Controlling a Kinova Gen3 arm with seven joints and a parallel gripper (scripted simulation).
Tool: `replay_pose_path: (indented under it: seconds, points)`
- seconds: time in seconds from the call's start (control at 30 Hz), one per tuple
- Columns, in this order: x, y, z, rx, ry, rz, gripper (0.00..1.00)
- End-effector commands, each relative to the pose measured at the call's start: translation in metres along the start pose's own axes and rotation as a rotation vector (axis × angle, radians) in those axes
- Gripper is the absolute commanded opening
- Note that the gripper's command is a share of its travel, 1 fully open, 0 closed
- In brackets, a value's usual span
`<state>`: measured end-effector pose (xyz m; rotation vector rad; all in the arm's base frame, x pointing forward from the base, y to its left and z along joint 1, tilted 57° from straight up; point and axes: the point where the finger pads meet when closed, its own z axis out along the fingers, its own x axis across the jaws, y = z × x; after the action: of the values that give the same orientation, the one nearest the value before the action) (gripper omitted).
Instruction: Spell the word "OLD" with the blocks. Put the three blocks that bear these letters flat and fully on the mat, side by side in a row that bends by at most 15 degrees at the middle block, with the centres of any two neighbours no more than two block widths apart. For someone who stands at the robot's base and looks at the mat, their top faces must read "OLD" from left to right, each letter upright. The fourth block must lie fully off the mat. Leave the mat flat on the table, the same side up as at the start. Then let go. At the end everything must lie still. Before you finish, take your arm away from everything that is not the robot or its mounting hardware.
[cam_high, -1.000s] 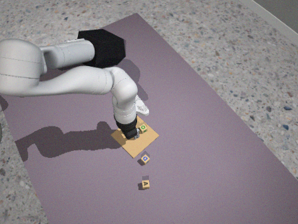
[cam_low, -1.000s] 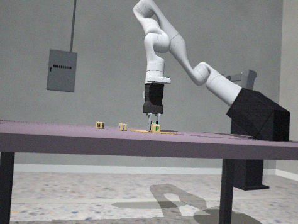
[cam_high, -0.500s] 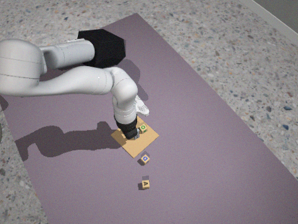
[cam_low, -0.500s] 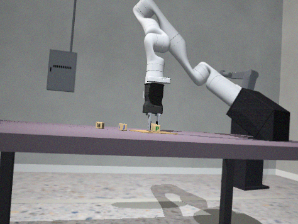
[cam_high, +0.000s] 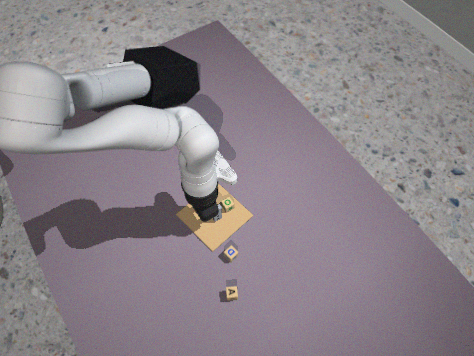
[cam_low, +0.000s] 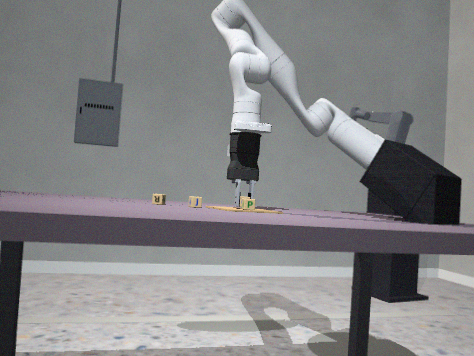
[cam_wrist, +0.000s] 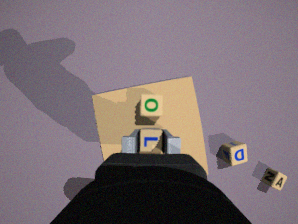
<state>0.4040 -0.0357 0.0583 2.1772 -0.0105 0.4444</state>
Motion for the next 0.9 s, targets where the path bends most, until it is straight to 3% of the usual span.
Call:
replay_pose_path:
  seconds: [0.0,0.87]
  points:
    - [0.0003,-0.0005,-0.0005,0.001,0.001,0.000,0.49]
    - [0.0003,-0.0005,0.0034,0.001,0.001,0.000,0.49]
